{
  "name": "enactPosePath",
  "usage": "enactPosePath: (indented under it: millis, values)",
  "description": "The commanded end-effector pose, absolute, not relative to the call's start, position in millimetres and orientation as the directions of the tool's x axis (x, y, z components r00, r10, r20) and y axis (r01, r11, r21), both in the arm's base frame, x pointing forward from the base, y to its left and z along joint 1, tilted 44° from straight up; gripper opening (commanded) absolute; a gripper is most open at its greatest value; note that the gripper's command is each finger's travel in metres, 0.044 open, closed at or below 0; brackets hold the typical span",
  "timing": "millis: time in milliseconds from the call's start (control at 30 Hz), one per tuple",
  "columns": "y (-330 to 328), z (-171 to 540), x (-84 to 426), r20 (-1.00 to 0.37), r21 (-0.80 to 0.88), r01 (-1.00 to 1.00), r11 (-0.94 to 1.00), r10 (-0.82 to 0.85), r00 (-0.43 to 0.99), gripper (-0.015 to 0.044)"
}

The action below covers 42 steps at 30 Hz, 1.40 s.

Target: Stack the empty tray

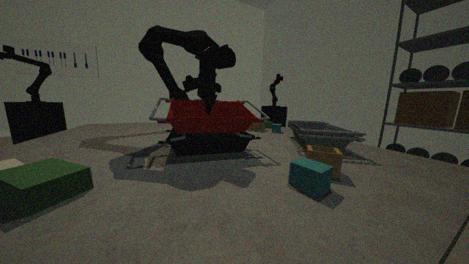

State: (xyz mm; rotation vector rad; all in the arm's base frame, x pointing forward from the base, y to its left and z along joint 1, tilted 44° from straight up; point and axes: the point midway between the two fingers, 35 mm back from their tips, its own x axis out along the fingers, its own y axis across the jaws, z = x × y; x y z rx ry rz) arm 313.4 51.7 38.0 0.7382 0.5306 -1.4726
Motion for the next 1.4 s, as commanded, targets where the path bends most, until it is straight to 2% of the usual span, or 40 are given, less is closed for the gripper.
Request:
enactPosePath:
  millis: [0, 1367]
  values:
    - [45.5, 33.0, 308.9, -0.726, 0.102, 0.993, -0.064, -0.687, 0.030, 0.0000]
    - [41.6, 29.9, 306.1, -0.727, 0.094, 0.993, -0.071, -0.686, 0.019, 0.0000]
